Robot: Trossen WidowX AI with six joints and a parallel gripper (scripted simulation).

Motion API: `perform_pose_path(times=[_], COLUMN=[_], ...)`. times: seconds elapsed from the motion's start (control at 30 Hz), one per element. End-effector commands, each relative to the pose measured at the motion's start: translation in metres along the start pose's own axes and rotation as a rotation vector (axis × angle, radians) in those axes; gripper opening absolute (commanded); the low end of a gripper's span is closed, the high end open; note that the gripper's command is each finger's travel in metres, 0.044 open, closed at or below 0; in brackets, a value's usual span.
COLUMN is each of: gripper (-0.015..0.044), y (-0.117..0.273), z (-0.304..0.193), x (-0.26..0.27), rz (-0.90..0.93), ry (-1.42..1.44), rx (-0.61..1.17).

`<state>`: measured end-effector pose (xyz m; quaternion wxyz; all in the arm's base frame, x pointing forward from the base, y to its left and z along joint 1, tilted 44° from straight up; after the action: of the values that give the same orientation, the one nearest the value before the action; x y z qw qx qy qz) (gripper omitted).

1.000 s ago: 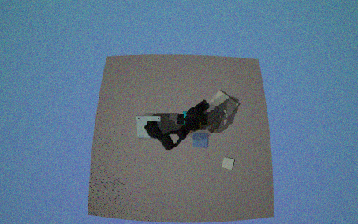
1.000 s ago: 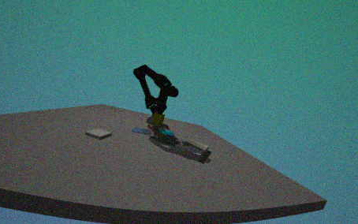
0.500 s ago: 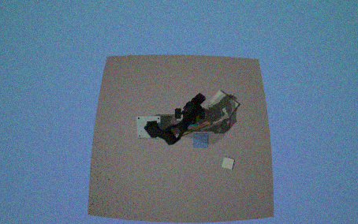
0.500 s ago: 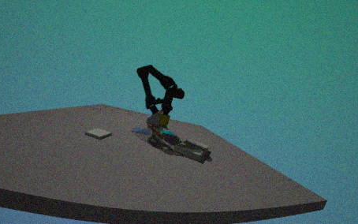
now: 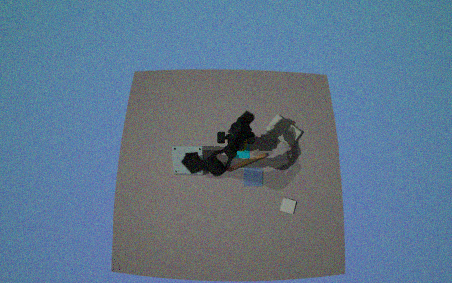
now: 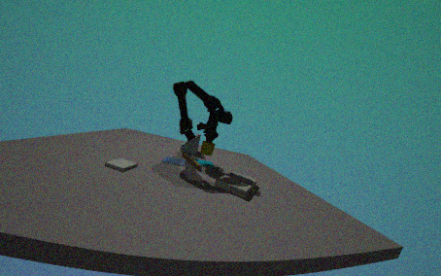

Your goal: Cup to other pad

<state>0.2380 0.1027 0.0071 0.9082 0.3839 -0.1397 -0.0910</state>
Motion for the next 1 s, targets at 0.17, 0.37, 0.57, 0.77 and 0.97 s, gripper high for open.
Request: perform_pose_path(times=[0.17,0.37,0.57,0.77,0.97], gripper=[0.0000,0.0000,0.0000,0.0000,0.0000], y=[-0.009,-0.019,-0.029,-0.039,-0.047], z=[-0.003,-0.003,-0.003,-0.003,-0.003], x=[-0.001,0.000,-0.001,-0.001,-0.001], rz=[-0.003,-0.003,-0.003,-0.002,-0.002], ry=[-0.006,-0.006,-0.006,-0.006,-0.006], rx=[0.005,0.005,0.004,0.004,0.003])
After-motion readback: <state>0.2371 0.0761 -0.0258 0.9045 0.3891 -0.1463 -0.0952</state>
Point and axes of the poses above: the point midway between the two fingers, 35 mm back from their tips, its own y axis back along the fingers, its own x axis across the jaws, z = x × y, the point moved 6 cm from there along y, back along the fingers, and after that the axes turned 14 degrees about -y, right-handed, at the moved point
